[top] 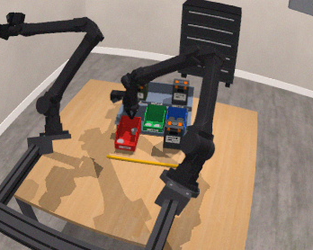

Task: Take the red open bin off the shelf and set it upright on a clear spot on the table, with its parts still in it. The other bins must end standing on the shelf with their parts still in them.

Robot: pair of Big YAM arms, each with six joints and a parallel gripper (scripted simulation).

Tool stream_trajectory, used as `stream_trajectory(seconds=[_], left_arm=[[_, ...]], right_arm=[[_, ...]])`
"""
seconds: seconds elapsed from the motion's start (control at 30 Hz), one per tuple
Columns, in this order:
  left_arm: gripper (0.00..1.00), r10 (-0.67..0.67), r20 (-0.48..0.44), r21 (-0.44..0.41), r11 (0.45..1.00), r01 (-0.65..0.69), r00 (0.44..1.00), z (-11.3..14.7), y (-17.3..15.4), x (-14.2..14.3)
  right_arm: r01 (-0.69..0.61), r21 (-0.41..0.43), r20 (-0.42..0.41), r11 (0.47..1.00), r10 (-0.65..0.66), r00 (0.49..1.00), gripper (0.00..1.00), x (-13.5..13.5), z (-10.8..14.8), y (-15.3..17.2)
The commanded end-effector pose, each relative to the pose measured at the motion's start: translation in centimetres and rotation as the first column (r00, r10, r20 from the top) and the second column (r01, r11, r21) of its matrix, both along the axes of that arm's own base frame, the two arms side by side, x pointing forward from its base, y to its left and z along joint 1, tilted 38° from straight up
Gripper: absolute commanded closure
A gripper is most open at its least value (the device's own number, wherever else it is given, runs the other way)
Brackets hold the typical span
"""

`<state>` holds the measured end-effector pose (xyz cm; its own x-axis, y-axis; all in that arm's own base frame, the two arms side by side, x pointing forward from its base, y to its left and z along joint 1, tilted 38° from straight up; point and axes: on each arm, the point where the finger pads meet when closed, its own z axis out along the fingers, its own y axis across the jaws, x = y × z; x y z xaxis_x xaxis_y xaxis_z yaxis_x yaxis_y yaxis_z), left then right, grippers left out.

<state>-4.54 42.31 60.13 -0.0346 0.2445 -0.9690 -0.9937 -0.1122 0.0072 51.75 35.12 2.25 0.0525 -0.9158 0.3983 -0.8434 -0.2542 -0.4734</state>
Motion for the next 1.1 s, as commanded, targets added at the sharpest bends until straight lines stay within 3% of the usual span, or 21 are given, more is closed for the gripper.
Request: stream_trajectory(seconds=[0.0, 1.07], left_arm=[[0.0, 0.006, 0.001, 0.052, 0.999, -0.006, 1.0, 3.75, -1.41, -0.3], [0.0, 0.006, 0.001, 0.052, 0.999, -0.006, 1.0, 3.75, -1.41, -0.3]], right_arm=[[-0.025, 0.038, 0.033, 0.999, 0.024, 0.999, 1.0, 0.11, 2.92, 2.34], [-0.03, 0.041, 0.035, 0.999, 0.028, 0.999, 1.0, -0.1, 3.23, 2.59]])
